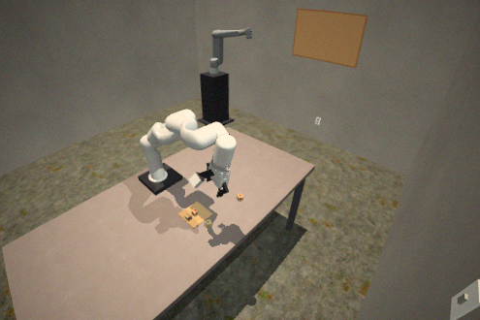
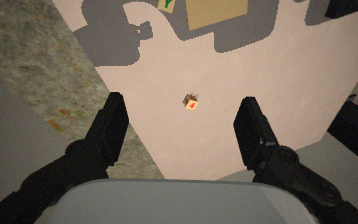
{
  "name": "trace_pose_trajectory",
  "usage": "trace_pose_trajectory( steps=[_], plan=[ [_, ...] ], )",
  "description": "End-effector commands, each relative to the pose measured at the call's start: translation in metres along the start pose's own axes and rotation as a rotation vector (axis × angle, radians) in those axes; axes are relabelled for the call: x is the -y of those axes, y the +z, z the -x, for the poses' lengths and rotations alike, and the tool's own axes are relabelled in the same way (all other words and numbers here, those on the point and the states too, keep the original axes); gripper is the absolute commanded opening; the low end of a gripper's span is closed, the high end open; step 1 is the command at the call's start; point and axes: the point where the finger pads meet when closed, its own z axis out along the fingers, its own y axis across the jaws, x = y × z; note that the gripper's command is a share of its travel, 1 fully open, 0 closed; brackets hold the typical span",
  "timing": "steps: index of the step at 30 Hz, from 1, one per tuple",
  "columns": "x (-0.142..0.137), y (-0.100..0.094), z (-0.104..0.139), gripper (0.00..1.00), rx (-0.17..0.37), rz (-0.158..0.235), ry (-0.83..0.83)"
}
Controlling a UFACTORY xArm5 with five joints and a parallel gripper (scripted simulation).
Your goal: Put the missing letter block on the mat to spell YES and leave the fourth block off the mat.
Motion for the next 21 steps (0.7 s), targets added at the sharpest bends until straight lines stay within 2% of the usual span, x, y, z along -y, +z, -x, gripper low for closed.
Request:
trace_pose_trajectory(
  steps=[1, 4, 5, 8, 9, 14, 15, 18, 19, 21],
  plan=[
    [-0.001, -0.003, -0.001, 1.0, 0.005, -0.027, -0.036],
    [-0.001, -0.003, -0.001, 1.0, 0.005, -0.027, -0.036],
    [-0.005, -0.006, -0.002, 1.0, 0.007, -0.038, -0.112],
    [-0.005, -0.006, -0.002, 1.0, 0.007, -0.038, -0.112],
    [-0.009, -0.009, -0.003, 1.0, 0.007, -0.05, -0.189],
    [-0.009, -0.009, -0.003, 1.0, 0.007, -0.05, -0.189],
    [-0.013, -0.01, -0.005, 1.0, 0.006, -0.062, -0.266],
    [-0.013, -0.01, -0.005, 1.0, 0.006, -0.062, -0.266],
    [-0.018, -0.012, -0.007, 1.0, 0.004, -0.074, -0.34],
    [-0.018, -0.012, -0.007, 1.0, 0.004, -0.074, -0.34]
  ],
)
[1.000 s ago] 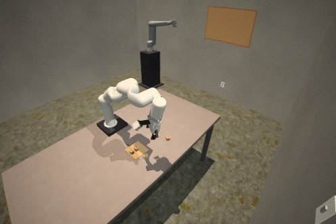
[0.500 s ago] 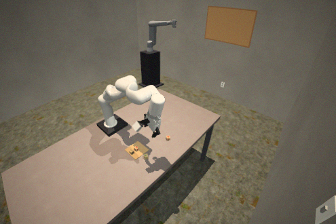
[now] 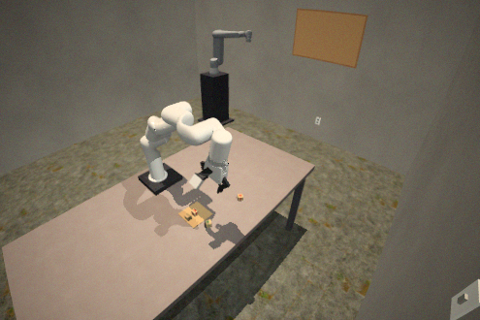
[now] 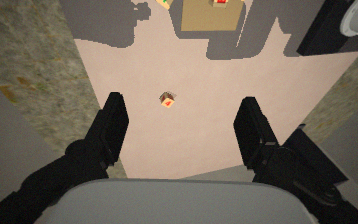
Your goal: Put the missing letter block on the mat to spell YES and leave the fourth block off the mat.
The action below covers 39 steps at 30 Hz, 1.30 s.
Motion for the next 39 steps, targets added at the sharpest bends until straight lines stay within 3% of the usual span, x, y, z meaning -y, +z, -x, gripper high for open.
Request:
trace_pose_trajectory(
  steps=[1, 21, 39],
  plan=[
    [-0.005, -0.004, 0.0, 1.0, -0.004, -0.047, -0.085],
    [-0.039, -0.002, -0.002, 1.0, -0.031, -0.105, -0.489],
    [-0.082, 0.018, -0.002, 1.0, -0.083, -0.155, -0.893]
  ],
)
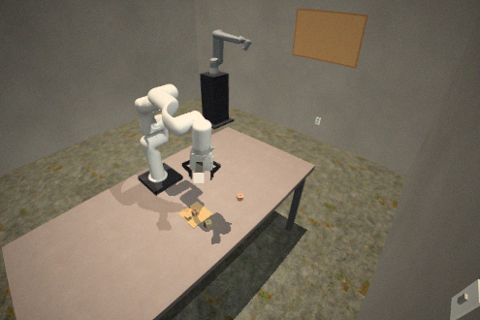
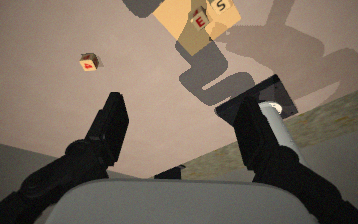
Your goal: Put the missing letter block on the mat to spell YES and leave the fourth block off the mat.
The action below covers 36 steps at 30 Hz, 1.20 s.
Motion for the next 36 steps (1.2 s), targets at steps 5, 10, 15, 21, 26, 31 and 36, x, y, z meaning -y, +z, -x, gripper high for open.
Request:
trace_pose_trajectory(
  steps=[5, 10, 15, 21, 26, 31, 36],
  plan=[
    [-0.018, 0.009, 0.018, 1.0, -0.049, -0.035, -0.224],
    [-0.028, 0.017, 0.029, 1.0, -0.066, -0.041, -0.337],
    [-0.038, 0.026, 0.038, 1.0, -0.082, -0.046, -0.439],
    [-0.05, 0.038, 0.051, 1.0, -0.104, -0.049, -0.573],
    [-0.061, 0.051, 0.062, 1.0, -0.124, -0.05, -0.687],
    [-0.062, 0.06, 0.063, 1.0, -0.116, -0.04, -0.793],
    [-0.06, 0.068, 0.061, 1.0, -0.096, -0.028, -0.9]
  ],
)
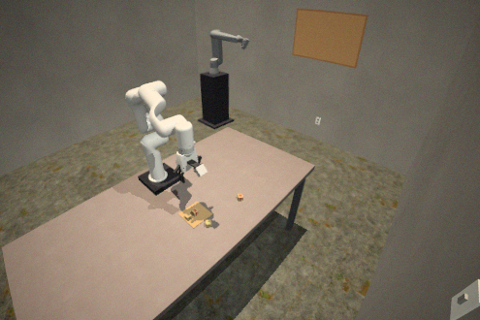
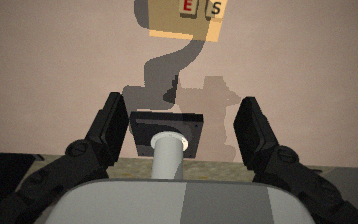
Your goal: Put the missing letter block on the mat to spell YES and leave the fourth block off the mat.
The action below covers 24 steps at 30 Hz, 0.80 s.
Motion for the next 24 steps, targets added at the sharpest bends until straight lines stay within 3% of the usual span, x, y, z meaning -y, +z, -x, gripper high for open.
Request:
trace_pose_trajectory(
  steps=[1, 24],
  plan=[
    [0.0, 0.009, -0.003, 1.0, 0.014, -0.002, -0.138],
    [-0.002, 0.054, -0.012, 1.0, 0.116, -0.049, -0.66]
  ],
)
